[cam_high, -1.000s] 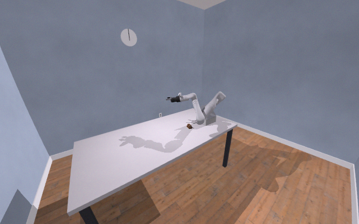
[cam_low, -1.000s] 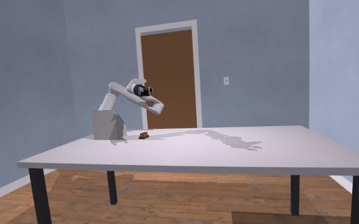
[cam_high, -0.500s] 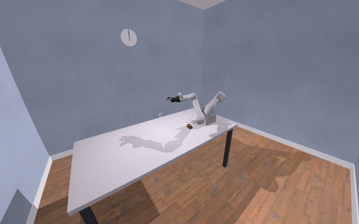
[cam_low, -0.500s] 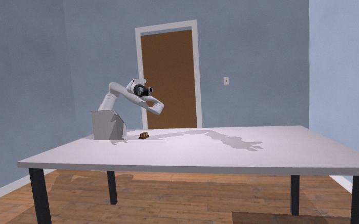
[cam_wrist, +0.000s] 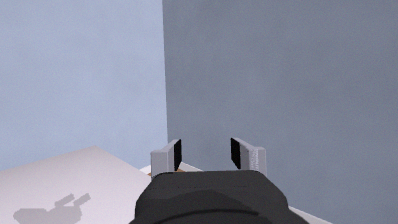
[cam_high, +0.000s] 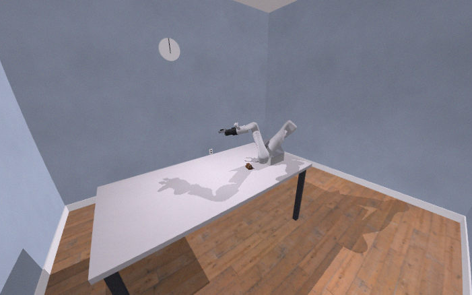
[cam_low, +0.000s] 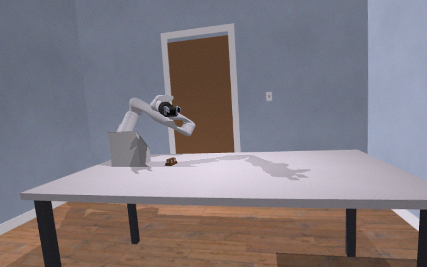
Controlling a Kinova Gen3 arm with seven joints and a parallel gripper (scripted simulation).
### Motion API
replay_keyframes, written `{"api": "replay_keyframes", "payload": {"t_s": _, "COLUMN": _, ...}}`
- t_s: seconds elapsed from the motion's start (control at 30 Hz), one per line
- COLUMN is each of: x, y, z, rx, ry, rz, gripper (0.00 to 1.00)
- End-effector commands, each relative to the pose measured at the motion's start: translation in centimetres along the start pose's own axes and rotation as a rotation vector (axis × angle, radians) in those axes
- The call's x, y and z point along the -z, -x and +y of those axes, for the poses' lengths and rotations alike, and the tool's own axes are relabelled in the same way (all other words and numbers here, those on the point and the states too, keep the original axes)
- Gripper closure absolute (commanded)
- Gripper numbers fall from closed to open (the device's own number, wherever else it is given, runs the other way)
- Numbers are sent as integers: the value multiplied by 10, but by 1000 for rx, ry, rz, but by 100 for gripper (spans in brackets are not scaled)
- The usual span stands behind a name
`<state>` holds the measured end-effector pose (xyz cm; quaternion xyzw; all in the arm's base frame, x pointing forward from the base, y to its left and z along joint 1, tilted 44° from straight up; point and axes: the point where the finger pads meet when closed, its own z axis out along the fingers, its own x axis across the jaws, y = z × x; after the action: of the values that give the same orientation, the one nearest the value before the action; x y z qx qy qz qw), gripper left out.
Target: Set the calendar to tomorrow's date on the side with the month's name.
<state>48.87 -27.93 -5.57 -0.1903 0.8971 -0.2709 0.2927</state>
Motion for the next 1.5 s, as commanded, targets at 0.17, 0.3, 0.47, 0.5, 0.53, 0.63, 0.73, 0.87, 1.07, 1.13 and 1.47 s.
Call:
{"api": "replay_keyframes", "payload": {"t_s": 0.17, "x": -2, "y": -3, "z": 15, "rx": -61, "ry": 59, "rz": 11, "gripper": 0}}
{"api": "replay_keyframes", "payload": {"t_s": 0.3, "x": -4, "y": -6, "z": 36, "rx": -126, "ry": 134, "rz": 30, "gripper": 0}}
{"api": "replay_keyframes", "payload": {"t_s": 0.47, "x": -1, "y": -9, "z": 71, "rx": -228, "ry": 255, "rz": 62, "gripper": 0}}
{"api": "replay_keyframes", "payload": {"t_s": 0.5, "x": 0, "y": -9, "z": 78, "rx": -251, "ry": 282, "rz": 69, "gripper": 0}}
{"api": "replay_keyframes", "payload": {"t_s": 0.53, "x": 1, "y": -9, "z": 86, "rx": -274, "ry": 310, "rz": 77, "gripper": 0}}
{"api": "replay_keyframes", "payload": {"t_s": 0.63, "x": 6, "y": -9, "z": 102, "rx": -322, "ry": 369, "rz": 95, "gripper": 0}}
{"api": "replay_keyframes", "payload": {"t_s": 0.73, "x": 12, "y": -7, "z": 119, "rx": -370, "ry": 431, "rz": 115, "gripper": 0}}
{"api": "replay_keyframes", "payload": {"t_s": 0.87, "x": 29, "y": -2, "z": 151, "rx": -465, "ry": 560, "rz": 159, "gripper": 0}}
{"api": "replay_keyframes", "payload": {"t_s": 1.07, "x": 66, "y": 10, "z": 193, "rx": -592, "ry": 756, "rz": 240, "gripper": 0}}
{"api": "replay_keyframes", "payload": {"t_s": 1.13, "x": 81, "y": 14, "z": 204, "rx": -627, "ry": 818, "rz": 270, "gripper": 0}}
{"api": "replay_keyframes", "payload": {"t_s": 1.47, "x": 143, "y": 29, "z": 232, "rx": -728, "ry": 1033, "rz": 394, "gripper": 0}}
